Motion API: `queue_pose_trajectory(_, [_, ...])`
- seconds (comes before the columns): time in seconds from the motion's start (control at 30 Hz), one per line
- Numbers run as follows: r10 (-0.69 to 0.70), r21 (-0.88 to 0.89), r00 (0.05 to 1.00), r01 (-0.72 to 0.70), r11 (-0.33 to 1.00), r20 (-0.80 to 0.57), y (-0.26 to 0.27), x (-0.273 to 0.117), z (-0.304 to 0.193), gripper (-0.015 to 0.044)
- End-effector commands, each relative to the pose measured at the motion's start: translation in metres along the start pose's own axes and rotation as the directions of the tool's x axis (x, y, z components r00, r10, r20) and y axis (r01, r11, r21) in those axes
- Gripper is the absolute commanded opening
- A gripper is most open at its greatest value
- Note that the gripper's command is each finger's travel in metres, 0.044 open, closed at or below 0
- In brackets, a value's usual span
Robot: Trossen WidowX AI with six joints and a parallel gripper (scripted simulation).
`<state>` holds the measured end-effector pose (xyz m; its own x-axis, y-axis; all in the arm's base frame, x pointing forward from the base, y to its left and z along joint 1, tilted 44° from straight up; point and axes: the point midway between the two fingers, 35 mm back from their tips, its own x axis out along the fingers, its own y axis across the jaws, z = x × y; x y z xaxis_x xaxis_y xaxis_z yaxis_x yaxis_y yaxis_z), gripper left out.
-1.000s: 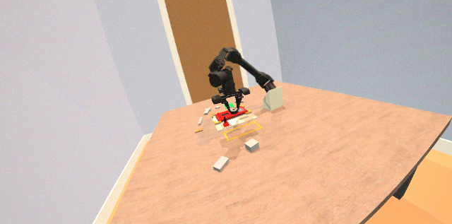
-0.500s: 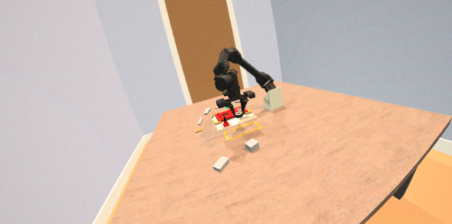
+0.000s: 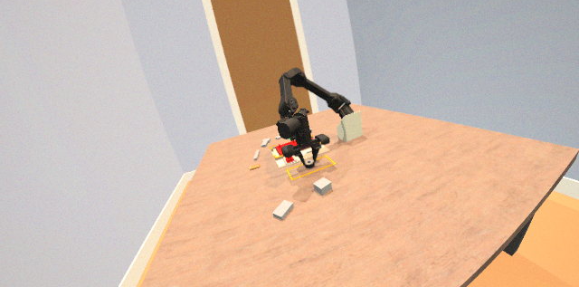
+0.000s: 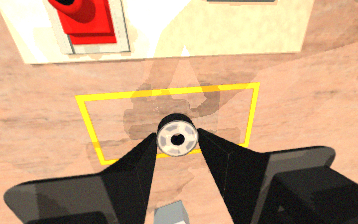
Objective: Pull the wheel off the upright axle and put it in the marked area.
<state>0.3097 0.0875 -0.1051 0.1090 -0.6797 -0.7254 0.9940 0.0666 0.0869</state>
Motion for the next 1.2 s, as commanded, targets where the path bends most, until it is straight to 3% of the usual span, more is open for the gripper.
queue_pose_trajectory(0.0, [0.005, -0.009, 1.0, -0.005, 1.0, 0.005, -0.002, 0.012, 0.001, 0.0])
queue_pose_trajectory(0.07, [0.005, -0.009, 1.0, -0.005, 1.0, 0.005, -0.002, 0.012, 0.001, 0.0])
queue_pose_trajectory(0.43, [-0.004, -0.003, 1.0, 0.004, 1.0, 0.003, -0.002, 0.006, 0.001, 0.0289])
queue_pose_trajectory(0.63, [0.003, -0.009, 1.0, -0.003, 1.0, 0.002, -0.002, -0.045, 0.0, 0.03])
queue_pose_trajectory(0.77, [0.004, -0.01, 1.0, -0.004, 1.0, 0.002, -0.002, -0.052, 0.0, 0.03])
queue_pose_trajectory(0.8, [0.007, -0.02, 1.0, -0.007, 1.0, 0.005, -0.005, -0.044, 0.0, 0.0326])
queue_pose_trajectory(0.93, [0.004, -0.018, 1.0, -0.004, 1.0, -0.001, -0.043, -0.075, 0.015, 0.0431])
queue_pose_trajectory(1.03, [0.0, -0.015, 1.0, 0.0, 1.0, 0.001, -0.078, -0.094, 0.031, 0.044])
queue_pose_trajectory(1.17, [-0.001, -0.014, 1.0, 0.001, 1.0, 0.002, -0.086, -0.097, 0.036, 0.044])
